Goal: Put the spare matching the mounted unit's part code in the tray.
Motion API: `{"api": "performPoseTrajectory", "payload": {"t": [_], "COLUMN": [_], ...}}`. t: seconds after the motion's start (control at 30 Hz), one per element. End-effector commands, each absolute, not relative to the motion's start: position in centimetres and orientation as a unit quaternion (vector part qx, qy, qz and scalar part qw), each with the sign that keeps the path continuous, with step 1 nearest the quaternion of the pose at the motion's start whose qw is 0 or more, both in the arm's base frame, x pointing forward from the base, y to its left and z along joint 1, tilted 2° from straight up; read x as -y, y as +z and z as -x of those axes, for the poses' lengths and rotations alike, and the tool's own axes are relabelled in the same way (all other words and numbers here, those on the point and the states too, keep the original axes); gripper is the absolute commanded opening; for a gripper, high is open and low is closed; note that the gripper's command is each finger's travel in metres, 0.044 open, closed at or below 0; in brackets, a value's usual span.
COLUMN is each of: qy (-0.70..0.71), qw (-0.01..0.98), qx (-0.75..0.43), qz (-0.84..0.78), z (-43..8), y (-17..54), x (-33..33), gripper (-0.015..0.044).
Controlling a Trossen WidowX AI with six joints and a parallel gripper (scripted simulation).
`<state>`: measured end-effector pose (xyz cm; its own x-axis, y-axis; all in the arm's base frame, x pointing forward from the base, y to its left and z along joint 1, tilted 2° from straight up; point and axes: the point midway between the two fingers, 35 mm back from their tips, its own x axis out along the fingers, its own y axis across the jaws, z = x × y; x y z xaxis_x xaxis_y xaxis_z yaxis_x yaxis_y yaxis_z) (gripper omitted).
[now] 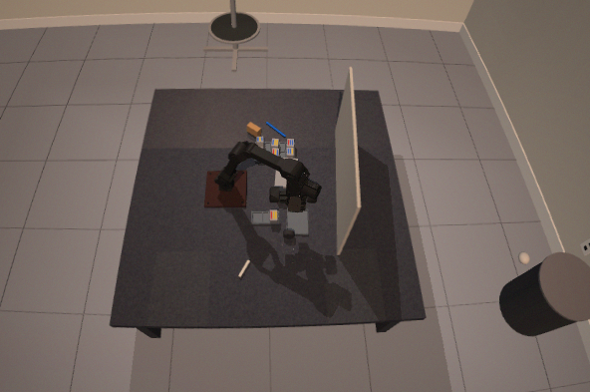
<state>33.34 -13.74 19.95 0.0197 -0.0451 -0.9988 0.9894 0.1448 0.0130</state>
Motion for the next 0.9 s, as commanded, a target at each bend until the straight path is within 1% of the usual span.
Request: {"api": "performPoseTrajectory", "payload": {"t": [0.0, 0.13, 0.87], "qy": [-0.469, -0.468, -0.469], "qw": [0.549, 0.55, 0.549], "qx": [-0.519, -0.518, -0.519], "qz": [-0.457, -0.458, -0.458], "z": [-35.3, -36.4, -36.7], "y": [19.5, 19.2, 18.0], "x": [13.0, 12.5, 12.6], "gripper": [0.0, 0.0, 0.0]}}
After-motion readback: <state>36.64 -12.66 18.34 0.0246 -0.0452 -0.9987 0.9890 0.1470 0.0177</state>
